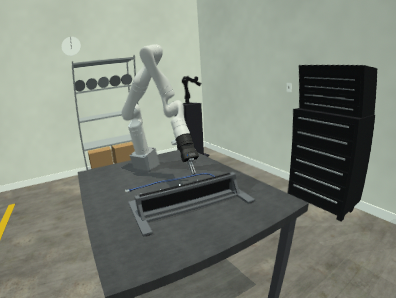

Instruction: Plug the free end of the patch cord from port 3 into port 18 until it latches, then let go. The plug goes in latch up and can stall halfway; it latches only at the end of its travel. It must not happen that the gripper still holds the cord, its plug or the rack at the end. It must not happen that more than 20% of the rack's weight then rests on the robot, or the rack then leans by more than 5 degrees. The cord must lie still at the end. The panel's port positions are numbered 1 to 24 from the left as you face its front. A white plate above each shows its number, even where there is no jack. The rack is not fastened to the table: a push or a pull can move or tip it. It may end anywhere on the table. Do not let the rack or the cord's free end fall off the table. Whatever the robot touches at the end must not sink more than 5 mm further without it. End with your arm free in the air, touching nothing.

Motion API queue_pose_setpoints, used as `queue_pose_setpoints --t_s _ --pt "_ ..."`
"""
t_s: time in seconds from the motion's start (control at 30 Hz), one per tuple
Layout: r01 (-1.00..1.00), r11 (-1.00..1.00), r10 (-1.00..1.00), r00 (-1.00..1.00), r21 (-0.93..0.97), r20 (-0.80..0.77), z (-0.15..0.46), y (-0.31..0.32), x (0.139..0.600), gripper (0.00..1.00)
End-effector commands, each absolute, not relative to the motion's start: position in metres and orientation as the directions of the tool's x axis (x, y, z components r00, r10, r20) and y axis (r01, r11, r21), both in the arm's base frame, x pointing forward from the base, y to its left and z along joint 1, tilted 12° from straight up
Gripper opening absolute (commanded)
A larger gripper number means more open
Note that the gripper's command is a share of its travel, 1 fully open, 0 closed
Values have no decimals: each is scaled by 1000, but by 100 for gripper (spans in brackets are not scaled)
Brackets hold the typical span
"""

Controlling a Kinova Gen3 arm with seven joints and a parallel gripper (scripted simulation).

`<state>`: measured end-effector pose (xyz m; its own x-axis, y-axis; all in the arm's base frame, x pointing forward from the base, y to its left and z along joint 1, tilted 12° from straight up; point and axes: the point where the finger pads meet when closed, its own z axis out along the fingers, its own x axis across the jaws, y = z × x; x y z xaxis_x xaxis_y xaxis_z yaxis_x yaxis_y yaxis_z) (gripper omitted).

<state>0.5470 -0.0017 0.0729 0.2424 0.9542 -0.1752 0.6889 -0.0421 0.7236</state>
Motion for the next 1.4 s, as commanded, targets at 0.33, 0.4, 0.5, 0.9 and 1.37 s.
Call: queue_pose_setpoints --t_s 0.33,0.4,0.5,0.9,1.37 --pt "687 -41 955 241 726 -174 91 7 530 0" --pt "687 -41 955 241 726 -174 97 9 525 0" --pt "687 -41 955 241 726 -174 105 13 516 0" --pt "687 -41 955 241 726 -174 133 25 488 0" --pt "687 -41 955 241 726 -174 158 36 462 0"
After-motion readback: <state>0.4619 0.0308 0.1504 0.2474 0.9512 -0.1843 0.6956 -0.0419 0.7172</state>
